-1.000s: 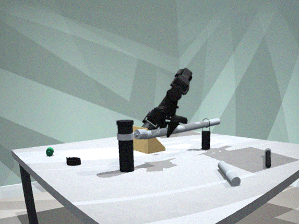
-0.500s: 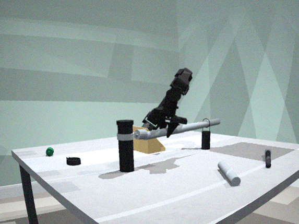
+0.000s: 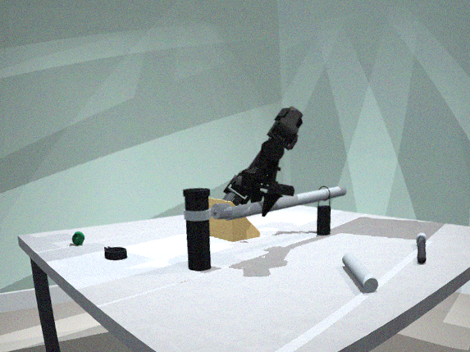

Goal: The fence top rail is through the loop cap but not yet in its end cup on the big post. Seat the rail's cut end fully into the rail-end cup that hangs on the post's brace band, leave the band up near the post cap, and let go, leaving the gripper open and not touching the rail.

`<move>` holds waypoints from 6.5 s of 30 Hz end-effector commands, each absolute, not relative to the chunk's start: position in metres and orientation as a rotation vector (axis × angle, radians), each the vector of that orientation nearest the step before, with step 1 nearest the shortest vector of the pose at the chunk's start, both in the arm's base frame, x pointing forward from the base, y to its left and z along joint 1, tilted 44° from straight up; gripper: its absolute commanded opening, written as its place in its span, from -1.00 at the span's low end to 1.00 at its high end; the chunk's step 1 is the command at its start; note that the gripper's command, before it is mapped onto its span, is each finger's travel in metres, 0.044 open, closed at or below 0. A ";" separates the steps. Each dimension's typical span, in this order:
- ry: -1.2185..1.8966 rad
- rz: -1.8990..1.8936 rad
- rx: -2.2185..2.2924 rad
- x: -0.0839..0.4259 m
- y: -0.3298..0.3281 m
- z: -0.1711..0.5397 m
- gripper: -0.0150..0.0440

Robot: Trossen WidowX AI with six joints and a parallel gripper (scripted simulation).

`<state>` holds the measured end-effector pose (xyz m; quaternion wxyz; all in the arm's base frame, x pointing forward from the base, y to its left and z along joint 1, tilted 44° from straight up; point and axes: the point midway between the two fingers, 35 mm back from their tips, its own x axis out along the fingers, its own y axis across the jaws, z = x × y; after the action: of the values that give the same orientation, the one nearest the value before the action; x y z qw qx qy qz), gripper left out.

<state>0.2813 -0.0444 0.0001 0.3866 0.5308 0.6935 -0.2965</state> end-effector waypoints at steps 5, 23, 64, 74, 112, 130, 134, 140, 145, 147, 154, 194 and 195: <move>1.706 -0.758 1.352 0.293 -0.056 0.001 -0.49; 1.706 -0.758 1.352 0.293 -0.056 0.002 -0.49; 1.770 -0.754 1.347 0.284 -0.041 0.019 -0.49; 1.779 -0.756 1.334 0.285 -0.050 0.006 -0.49; 1.782 -0.757 1.331 0.285 -0.053 0.003 -0.49; 1.802 -0.750 1.331 0.282 -0.047 0.003 -0.49; 1.801 -0.751 1.330 0.283 -0.048 0.003 -0.49; 1.798 -0.753 1.329 0.283 -0.049 0.003 -0.49; 1.797 -0.754 1.328 0.283 -0.050 0.004 -0.49; 1.796 -0.754 1.327 0.283 -0.050 0.004 -0.49; 1.795 -0.755 1.326 0.284 -0.051 0.004 -0.49; 1.823 -0.745 1.326 0.283 -0.047 0.003 -0.49; 1.823 -0.745 1.326 0.283 -0.047 0.003 -0.49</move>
<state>0.2825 -0.0464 0.0027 0.3737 0.5176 0.7126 -0.2909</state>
